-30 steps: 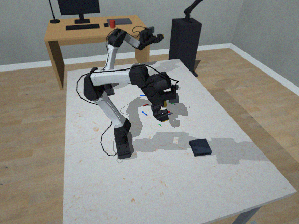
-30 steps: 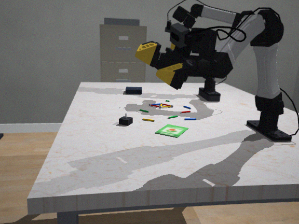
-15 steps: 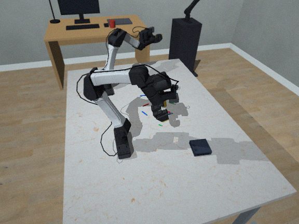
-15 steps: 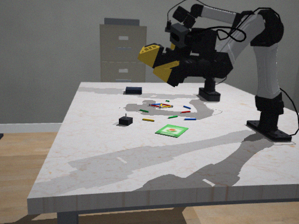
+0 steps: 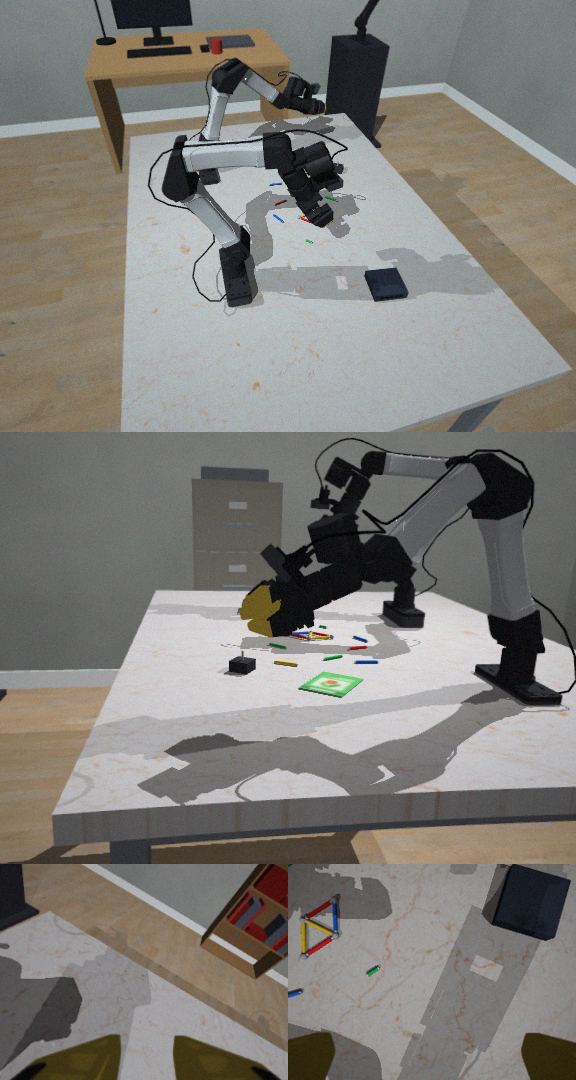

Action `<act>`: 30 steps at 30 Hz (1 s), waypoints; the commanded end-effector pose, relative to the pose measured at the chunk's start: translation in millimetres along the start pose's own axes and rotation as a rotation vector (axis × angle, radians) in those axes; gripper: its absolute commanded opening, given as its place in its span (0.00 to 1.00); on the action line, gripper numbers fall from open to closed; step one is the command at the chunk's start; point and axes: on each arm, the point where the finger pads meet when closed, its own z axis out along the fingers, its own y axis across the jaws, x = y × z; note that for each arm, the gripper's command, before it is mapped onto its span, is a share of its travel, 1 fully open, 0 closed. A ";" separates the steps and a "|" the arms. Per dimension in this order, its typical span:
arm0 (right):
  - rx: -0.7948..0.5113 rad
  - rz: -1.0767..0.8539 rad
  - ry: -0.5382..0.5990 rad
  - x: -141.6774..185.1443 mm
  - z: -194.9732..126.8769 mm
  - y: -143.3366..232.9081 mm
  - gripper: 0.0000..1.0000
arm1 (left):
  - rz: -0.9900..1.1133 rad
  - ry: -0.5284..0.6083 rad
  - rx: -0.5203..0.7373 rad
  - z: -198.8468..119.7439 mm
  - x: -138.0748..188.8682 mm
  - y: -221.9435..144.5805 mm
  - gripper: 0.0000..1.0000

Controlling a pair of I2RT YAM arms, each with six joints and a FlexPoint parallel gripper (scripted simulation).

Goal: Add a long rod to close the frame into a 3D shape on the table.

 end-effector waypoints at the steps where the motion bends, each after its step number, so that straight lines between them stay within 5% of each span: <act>1: -0.052 -0.202 -0.084 -29.2 16.3 16.3 1.00 | -0.014 0.201 -0.035 -22.9 37.5 -22.3 0.31; 13: -0.309 -0.715 -0.036 -50.7 81.1 103.4 1.00 | 0.214 0.807 -0.031 -136.7 222.1 -100.9 0.31; 15: -0.309 -0.715 -0.036 -50.7 81.1 103.4 1.00 | 0.214 0.807 -0.031 -136.7 222.1 -100.9 0.31; 23: -0.449 -0.974 0.022 -54.9 118.4 147.0 1.00 | 0.452 1.142 -0.111 -247.1 296.6 -92.6 0.31; 30: -0.502 -1.062 0.048 -59.0 135.5 165.5 1.00 | 0.566 1.221 -0.115 -286.9 311.9 -92.7 0.31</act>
